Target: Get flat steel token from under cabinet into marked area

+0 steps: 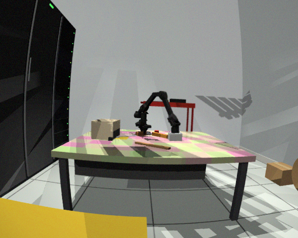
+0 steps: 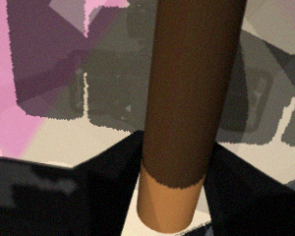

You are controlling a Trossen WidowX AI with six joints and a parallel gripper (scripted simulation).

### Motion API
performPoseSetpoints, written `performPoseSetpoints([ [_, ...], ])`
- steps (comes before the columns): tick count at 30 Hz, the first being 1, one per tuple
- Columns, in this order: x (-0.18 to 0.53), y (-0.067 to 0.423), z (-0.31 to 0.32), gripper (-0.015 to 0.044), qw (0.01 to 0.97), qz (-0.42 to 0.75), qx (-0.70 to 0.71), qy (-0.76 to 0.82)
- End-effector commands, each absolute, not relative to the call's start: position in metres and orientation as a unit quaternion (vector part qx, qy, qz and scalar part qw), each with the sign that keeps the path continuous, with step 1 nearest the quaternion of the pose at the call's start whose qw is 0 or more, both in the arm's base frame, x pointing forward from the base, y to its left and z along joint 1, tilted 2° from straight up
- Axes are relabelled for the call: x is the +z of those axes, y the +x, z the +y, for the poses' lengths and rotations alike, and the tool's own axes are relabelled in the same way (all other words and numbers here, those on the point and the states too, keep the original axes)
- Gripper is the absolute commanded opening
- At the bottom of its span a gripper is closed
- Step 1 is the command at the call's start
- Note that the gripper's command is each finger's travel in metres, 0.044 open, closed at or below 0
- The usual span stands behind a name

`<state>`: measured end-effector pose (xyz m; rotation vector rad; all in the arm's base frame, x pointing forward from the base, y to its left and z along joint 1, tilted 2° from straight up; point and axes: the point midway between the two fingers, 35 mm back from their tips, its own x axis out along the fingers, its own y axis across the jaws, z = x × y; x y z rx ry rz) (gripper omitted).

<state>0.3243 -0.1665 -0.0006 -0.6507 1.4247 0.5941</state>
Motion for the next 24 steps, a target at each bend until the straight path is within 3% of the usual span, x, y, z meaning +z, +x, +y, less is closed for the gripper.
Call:
performPoseSetpoints([
  [1,0.0,0.332,-0.159,0.0,0.671,0.63,0.264,-0.289],
  [24,0.002,0.361,-0.129,0.0,0.672,0.629,0.265,-0.289],
])
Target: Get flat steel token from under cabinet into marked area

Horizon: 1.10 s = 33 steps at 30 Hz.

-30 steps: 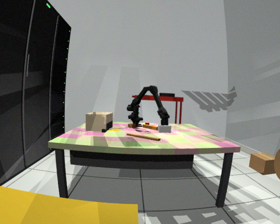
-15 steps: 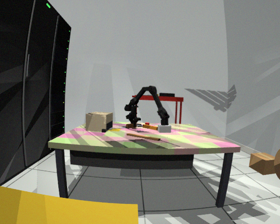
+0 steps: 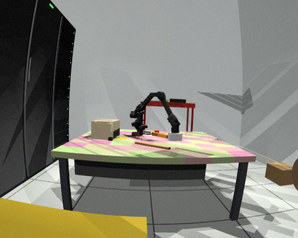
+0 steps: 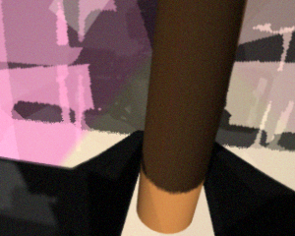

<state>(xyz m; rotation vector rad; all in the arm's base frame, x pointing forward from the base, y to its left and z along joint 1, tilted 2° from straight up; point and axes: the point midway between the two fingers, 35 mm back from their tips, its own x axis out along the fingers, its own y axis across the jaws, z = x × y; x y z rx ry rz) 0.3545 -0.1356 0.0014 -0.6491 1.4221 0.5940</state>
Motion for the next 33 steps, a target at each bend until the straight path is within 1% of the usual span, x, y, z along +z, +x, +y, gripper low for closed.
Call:
performPoseSetpoints([
  [1,0.002,0.363,-0.127,0.0,0.672,0.629,0.265,-0.289],
  [24,0.004,0.392,-0.096,0.0,0.673,0.627,0.265,-0.288],
  [33,0.004,0.393,-0.093,0.0,0.673,0.627,0.265,-0.288],
])
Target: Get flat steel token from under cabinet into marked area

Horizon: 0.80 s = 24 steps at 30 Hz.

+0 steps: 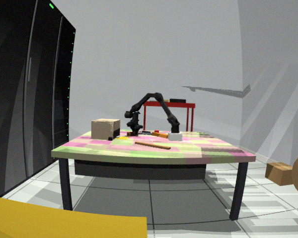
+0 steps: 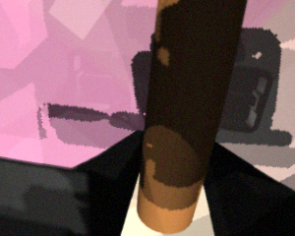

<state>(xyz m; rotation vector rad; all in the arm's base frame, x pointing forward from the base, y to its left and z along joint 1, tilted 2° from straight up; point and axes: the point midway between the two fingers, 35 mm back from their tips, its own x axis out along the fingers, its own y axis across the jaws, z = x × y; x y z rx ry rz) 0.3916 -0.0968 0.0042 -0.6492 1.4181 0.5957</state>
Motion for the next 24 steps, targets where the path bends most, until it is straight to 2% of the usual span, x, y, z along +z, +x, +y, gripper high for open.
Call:
performPoseSetpoints([
  [1,0.004,0.393,-0.093,0.0,0.673,0.627,0.265,-0.288],
  [24,0.002,0.375,-0.076,0.0,0.673,0.628,0.266,-0.287],
])
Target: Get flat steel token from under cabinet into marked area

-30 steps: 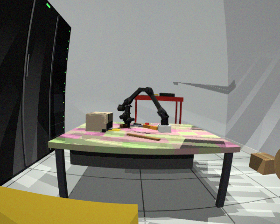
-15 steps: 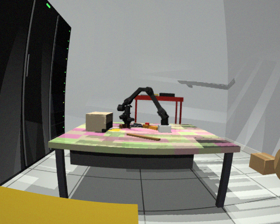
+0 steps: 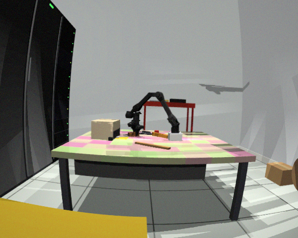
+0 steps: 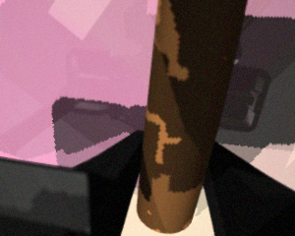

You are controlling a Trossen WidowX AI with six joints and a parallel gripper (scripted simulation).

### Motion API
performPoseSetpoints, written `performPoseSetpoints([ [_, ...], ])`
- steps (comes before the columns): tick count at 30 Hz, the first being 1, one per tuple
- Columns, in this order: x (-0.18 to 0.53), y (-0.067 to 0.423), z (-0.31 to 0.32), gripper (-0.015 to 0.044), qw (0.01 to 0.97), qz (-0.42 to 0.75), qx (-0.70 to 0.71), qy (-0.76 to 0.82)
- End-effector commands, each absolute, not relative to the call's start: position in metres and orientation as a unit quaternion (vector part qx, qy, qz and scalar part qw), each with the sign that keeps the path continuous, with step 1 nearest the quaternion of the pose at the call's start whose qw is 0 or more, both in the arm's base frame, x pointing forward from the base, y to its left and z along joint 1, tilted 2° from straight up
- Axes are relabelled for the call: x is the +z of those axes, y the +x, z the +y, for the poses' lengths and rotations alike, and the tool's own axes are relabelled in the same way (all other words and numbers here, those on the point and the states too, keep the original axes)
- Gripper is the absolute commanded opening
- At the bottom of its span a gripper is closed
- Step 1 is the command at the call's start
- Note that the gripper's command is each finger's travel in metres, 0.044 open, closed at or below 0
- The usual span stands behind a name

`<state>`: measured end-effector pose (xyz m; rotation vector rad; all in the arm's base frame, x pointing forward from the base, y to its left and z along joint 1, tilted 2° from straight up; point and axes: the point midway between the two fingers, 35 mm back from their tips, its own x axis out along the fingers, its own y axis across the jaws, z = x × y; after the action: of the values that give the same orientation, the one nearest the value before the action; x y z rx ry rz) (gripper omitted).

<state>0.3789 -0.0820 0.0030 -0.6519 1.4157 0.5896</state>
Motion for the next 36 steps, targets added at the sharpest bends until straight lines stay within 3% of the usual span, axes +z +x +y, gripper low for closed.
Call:
performPoseSetpoints([
  [1,0.002,0.375,-0.075,0.0,0.673,0.628,0.266,-0.287],
  [36,-0.001,0.353,-0.054,0.0,0.673,0.628,0.267,-0.286],
])
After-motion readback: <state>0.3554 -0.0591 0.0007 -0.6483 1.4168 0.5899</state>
